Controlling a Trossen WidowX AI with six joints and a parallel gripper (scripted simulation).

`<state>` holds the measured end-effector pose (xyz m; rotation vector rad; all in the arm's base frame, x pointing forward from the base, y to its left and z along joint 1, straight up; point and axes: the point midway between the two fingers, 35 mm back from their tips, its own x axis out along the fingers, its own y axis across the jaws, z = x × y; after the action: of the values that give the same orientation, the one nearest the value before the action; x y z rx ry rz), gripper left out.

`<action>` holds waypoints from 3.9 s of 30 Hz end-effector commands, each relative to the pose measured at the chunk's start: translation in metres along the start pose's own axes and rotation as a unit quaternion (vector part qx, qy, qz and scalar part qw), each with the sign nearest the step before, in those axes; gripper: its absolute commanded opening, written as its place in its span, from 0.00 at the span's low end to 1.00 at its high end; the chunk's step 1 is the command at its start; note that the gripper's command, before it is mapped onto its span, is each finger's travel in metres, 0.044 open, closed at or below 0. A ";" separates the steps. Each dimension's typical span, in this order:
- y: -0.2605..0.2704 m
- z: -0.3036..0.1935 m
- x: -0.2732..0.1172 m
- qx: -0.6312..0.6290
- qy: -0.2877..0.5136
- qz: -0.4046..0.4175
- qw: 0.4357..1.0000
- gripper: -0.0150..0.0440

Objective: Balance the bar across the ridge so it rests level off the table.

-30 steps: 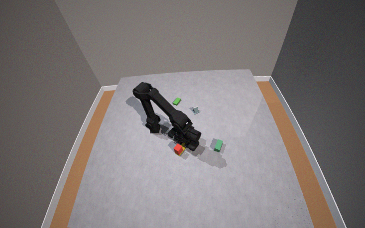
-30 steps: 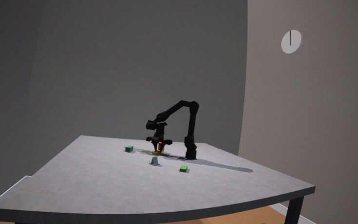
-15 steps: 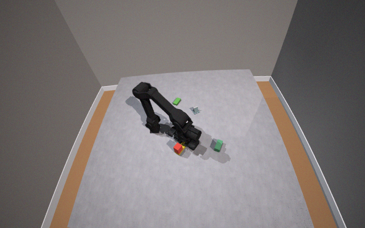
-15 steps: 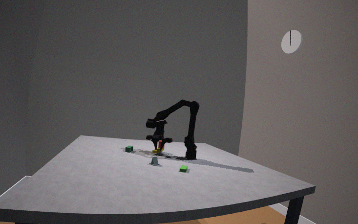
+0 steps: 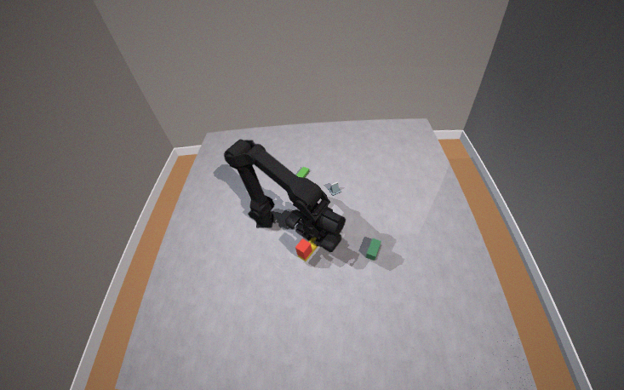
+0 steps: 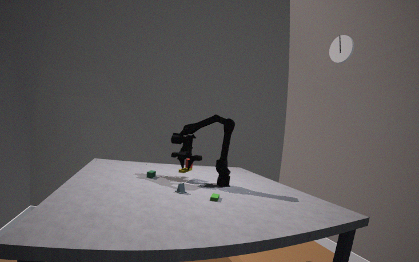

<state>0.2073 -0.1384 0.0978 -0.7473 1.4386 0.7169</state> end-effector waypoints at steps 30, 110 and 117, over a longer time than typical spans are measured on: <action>-0.006 0.043 -0.048 -0.082 -0.004 -0.004 0.997 0.25; 0.112 0.285 -0.055 -0.496 -0.016 -0.006 0.868 0.25; 0.122 0.289 -0.054 -0.508 -0.016 -0.006 0.861 0.25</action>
<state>0.2799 0.1638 0.1481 -1.5269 0.9468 1.4985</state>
